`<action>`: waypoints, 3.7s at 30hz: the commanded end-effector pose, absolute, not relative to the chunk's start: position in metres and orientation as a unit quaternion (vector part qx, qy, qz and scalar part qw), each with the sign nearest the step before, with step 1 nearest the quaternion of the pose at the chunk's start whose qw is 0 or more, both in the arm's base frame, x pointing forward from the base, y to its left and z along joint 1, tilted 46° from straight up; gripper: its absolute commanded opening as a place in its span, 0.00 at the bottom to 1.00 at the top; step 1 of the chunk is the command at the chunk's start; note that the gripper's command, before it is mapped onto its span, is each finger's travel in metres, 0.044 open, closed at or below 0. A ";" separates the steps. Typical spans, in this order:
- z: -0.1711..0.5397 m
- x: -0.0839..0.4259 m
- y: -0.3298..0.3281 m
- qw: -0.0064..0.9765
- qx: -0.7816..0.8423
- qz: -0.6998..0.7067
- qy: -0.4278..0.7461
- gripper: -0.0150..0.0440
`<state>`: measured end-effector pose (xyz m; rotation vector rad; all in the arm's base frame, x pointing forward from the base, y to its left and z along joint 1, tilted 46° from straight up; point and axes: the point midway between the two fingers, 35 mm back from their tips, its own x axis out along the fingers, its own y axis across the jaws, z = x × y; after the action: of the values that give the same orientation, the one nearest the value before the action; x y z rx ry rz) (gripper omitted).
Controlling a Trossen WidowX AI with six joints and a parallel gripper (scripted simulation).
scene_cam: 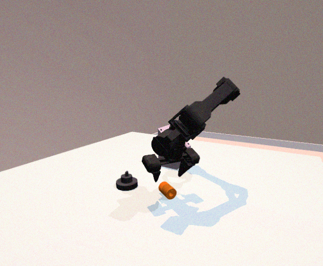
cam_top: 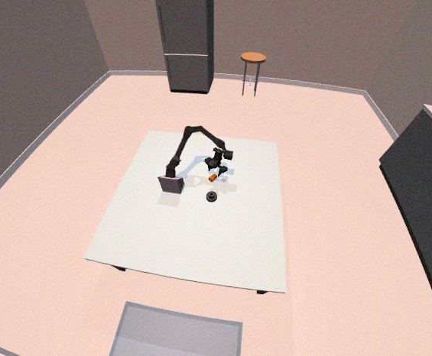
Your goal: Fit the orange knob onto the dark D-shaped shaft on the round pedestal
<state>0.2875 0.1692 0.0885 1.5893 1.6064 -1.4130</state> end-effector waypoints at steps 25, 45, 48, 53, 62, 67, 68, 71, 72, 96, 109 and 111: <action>0.056 0.280 0.200 0.231 0.575 -0.520 0.588 1.00; 0.049 0.278 0.208 0.231 0.575 -0.520 0.588 0.66; 0.049 0.278 0.208 0.231 0.575 -0.520 0.588 0.66; 0.049 0.278 0.208 0.231 0.575 -0.520 0.588 0.60; 0.049 0.278 0.206 0.227 0.579 -0.515 0.590 0.56; 0.049 0.277 0.201 0.203 0.600 -0.491 0.598 0.56; 0.049 0.277 0.199 0.195 0.606 -0.484 0.601 0.56; 0.048 0.276 0.195 0.177 0.620 -0.465 0.606 0.56; 0.048 0.276 0.194 0.172 0.624 -0.460 0.608 0.56; 0.038 0.267 0.170 0.043 0.706 -0.323 0.629 0.56; 0.030 0.262 0.161 -0.022 0.735 -0.250 0.630 0.56; 0.029 0.261 0.160 -0.030 0.739 -0.240 0.629 0.56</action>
<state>0.2639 0.1620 0.0314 2.3299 1.9954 -0.7981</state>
